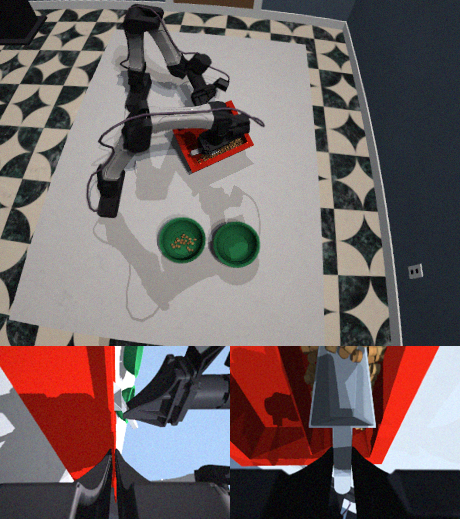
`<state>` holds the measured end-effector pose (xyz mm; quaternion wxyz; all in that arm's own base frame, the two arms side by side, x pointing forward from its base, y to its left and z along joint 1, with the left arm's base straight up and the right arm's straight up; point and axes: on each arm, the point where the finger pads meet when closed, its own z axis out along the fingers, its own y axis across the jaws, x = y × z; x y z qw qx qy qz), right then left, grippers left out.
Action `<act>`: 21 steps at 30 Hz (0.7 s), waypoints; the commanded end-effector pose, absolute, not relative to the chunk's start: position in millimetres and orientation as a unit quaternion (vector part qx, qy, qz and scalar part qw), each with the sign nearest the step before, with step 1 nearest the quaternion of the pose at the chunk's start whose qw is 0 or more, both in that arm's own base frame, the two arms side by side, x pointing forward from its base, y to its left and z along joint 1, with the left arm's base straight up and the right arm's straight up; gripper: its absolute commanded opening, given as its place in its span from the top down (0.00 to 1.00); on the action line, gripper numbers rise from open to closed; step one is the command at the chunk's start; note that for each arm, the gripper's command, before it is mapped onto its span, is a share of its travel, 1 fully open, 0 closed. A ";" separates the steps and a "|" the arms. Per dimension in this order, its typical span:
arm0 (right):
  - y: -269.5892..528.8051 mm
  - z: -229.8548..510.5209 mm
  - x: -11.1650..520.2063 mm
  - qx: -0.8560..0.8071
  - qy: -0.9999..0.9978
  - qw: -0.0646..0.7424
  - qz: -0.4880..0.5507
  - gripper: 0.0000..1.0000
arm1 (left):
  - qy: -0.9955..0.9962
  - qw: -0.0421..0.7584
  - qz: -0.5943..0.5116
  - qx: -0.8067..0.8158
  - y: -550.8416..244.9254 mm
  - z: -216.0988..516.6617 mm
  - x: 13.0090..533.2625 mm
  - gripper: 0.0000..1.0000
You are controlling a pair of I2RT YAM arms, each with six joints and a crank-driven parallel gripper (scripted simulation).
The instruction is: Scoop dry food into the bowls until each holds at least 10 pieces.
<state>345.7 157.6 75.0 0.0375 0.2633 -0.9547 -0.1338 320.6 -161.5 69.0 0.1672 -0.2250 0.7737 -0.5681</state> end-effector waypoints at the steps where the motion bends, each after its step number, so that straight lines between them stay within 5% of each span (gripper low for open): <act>1: 158.6 77.8 350.7 0.264 -0.952 0.042 -0.150 1.00 | 0.776 0.199 -0.567 -0.189 -166.4 90.1 331.8 1.00; 21: 156.6 97.3 361.8 0.271 -0.949 0.005 -0.163 1.00 | 0.773 0.212 -0.574 -0.167 -171.5 107.7 335.6 1.00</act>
